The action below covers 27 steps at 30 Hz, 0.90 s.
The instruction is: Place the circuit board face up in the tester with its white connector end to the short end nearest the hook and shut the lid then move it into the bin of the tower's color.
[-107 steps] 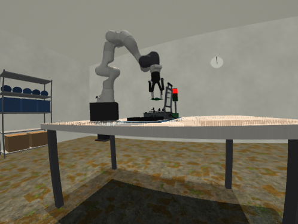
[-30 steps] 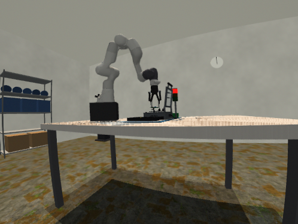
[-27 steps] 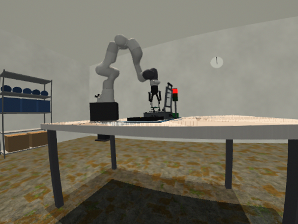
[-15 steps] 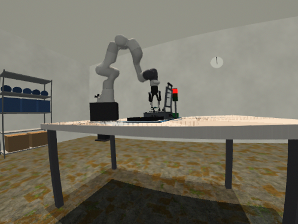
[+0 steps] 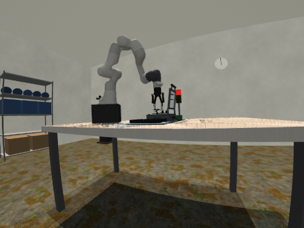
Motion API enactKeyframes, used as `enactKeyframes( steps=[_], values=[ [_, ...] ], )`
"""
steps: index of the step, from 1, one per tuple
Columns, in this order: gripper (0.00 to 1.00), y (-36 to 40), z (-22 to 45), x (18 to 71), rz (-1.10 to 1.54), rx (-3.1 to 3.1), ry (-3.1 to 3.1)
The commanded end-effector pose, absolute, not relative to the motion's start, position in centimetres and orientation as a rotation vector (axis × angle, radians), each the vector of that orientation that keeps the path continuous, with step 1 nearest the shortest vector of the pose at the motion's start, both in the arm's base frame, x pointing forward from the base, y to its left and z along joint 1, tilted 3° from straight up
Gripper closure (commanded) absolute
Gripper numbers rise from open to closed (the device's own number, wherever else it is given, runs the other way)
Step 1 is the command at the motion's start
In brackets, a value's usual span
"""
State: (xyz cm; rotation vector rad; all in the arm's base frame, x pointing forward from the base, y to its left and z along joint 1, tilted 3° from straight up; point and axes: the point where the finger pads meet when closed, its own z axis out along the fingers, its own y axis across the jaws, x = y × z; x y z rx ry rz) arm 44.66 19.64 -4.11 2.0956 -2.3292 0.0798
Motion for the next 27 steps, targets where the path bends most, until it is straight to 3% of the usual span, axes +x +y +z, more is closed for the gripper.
enactKeyframes(
  steps=[1, 27],
  values=[
    [0.54, 19.7, -4.1, 44.7, 0.083, 2.086, -2.337],
    [0.54, 19.5, -8.9, 45.0, 0.083, 2.086, -2.337]
  ],
)
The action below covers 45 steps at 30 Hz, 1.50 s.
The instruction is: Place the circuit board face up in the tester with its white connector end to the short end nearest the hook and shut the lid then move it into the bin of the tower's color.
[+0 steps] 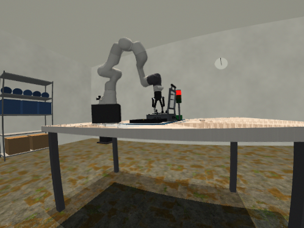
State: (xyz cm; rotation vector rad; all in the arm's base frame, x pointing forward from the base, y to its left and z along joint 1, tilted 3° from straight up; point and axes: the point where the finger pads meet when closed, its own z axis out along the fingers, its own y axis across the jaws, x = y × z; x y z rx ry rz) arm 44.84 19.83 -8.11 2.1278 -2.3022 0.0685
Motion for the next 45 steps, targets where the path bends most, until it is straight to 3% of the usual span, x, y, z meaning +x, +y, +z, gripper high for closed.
enactKeyframes(
  steps=[1, 20, 45],
  values=[
    [0.54, 19.5, -9.2, 45.0, 0.083, 2.086, -2.337],
    [0.54, 19.3, -13.0, 45.2, 0.083, 2.086, -2.337],
    [0.54, 19.3, -13.4, 45.2, 0.083, 2.086, -2.337]
  ],
)
